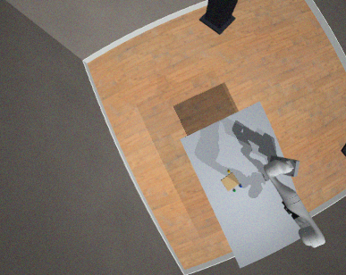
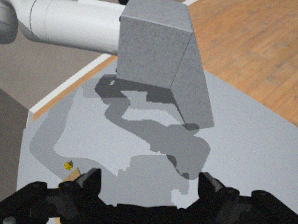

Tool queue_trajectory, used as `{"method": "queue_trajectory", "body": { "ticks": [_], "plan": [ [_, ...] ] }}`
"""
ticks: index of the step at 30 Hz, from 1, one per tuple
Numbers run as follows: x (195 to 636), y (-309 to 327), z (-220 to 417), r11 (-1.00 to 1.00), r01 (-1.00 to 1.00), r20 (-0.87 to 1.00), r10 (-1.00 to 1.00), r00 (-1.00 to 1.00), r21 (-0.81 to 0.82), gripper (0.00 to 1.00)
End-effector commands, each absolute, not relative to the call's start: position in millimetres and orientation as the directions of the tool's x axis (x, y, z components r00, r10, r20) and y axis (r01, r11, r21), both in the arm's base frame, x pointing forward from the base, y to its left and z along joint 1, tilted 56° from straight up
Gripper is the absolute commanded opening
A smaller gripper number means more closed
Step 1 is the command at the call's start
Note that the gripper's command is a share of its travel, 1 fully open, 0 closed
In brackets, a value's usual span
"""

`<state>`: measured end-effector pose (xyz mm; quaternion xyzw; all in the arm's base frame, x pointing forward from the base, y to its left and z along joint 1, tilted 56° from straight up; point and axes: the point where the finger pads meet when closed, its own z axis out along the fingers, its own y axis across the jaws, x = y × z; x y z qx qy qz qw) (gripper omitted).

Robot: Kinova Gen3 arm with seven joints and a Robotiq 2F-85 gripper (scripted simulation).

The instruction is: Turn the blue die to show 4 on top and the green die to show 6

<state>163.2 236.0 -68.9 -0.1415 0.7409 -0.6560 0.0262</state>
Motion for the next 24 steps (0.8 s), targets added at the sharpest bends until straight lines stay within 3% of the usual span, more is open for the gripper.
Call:
{"method": "queue_trajectory", "body": {
  "ticks": [1, 12, 19, 24],
  "plan": [
    [163, 237, -69, 0.101, -0.176, 0.147, -0.245, -0.958, -0.979, 1.0],
    [180, 239, -57, 0.113, -0.149, 0.113, -0.275, -0.955, -0.982, 1.0],
    [213, 243, -32, 0.138, -0.099, 0.049, -0.33, -0.943, -0.985, 1.0],
    [265, 245, 13, 0.177, -0.03, -0.045, -0.408, -0.912, -0.984, 1.0]
  ]
}}
